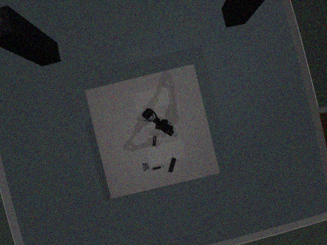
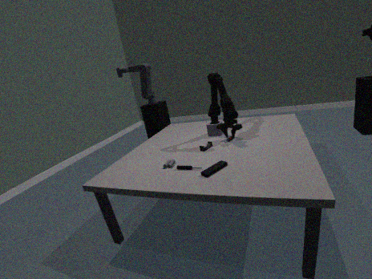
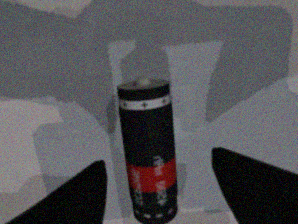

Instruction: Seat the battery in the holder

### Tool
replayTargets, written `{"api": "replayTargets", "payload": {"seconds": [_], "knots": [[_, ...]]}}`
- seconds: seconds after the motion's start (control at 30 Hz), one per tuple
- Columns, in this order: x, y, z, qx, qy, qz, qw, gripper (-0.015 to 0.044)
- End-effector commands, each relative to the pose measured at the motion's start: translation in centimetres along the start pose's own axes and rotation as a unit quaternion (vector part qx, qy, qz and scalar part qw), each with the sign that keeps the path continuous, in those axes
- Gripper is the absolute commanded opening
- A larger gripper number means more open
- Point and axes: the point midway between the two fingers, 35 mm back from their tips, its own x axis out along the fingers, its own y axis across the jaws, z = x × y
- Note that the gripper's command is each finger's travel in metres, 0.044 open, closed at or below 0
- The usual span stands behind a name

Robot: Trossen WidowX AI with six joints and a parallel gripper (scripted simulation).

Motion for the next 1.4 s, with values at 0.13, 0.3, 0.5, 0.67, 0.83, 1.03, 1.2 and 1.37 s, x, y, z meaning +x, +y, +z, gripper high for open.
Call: {"api": "replayTargets", "payload": {"seconds": [0.13, 0.3, 0.5, 0.67, 0.83, 1.03, 1.2, 1.37], "knots": [[1.4, 0.3, 0.2, 0.000, -0.003, 0.005, 1.000, 0.0245], [1.8, 0.4, 0.2, 0.000, -0.003, 0.005, 1.000, 0.0219], [1.8, 0.4, 0.2, 0.000, -0.003, 0.005, 1.000, 0.0120], [1.8, 0.4, 0.2, 0.000, -0.003, 0.005, 1.000, 0.0087], [1.4, 0.3, 0.2, 0.000, -0.003, 0.005, 1.000, 0.0083], [-2.7, 0.2, 0.1, 0.000, -0.002, 0.005, 1.000, 0.0083], [-3.2, 0.3, 0.1, 0.004, -0.002, 0.005, 1.000, 0.0083], [-3.5, 0.6, -1.7, 0.115, 0.002, 0.005, 0.993, 0.0083]]}}
